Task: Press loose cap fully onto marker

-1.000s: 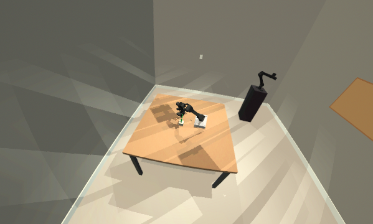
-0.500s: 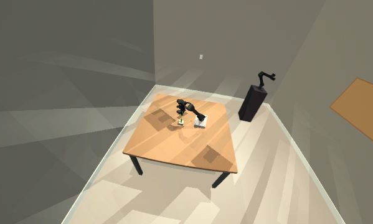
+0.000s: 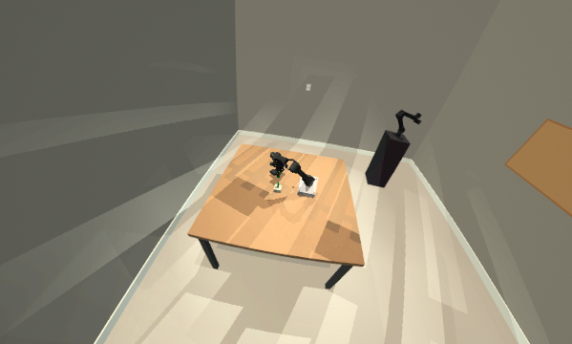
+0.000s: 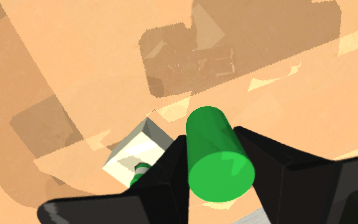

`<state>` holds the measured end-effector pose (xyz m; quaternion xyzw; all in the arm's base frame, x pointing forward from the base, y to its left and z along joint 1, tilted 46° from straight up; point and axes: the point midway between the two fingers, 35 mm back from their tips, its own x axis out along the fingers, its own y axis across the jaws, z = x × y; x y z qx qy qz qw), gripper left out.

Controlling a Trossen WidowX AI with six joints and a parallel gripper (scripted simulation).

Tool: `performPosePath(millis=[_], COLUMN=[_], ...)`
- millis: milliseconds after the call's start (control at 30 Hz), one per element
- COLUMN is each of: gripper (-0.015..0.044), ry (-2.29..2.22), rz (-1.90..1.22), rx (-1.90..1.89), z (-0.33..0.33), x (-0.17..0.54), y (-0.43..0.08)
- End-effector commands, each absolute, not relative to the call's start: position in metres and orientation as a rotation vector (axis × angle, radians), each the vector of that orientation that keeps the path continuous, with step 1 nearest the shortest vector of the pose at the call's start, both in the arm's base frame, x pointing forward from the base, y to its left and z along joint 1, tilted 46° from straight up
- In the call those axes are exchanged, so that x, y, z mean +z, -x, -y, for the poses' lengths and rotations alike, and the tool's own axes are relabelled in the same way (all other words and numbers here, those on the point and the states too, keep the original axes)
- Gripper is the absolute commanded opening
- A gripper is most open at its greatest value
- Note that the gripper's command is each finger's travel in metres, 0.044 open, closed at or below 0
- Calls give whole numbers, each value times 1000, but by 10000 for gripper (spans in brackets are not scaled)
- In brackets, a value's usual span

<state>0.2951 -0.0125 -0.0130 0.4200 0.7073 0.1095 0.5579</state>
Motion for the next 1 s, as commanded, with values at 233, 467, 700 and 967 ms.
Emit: performPosePath(millis=[233, 467, 700, 967], gripper=[0, 0, 0, 0], ry=[-999, -1000, -1001, -1001], rz=[-1667, -1667, -1668, -1668], rx=[257, 257, 258, 258], z=[1, -6, -14, -20], x=[24, 46, 68, 80], y=[-290, -285, -278, -272])
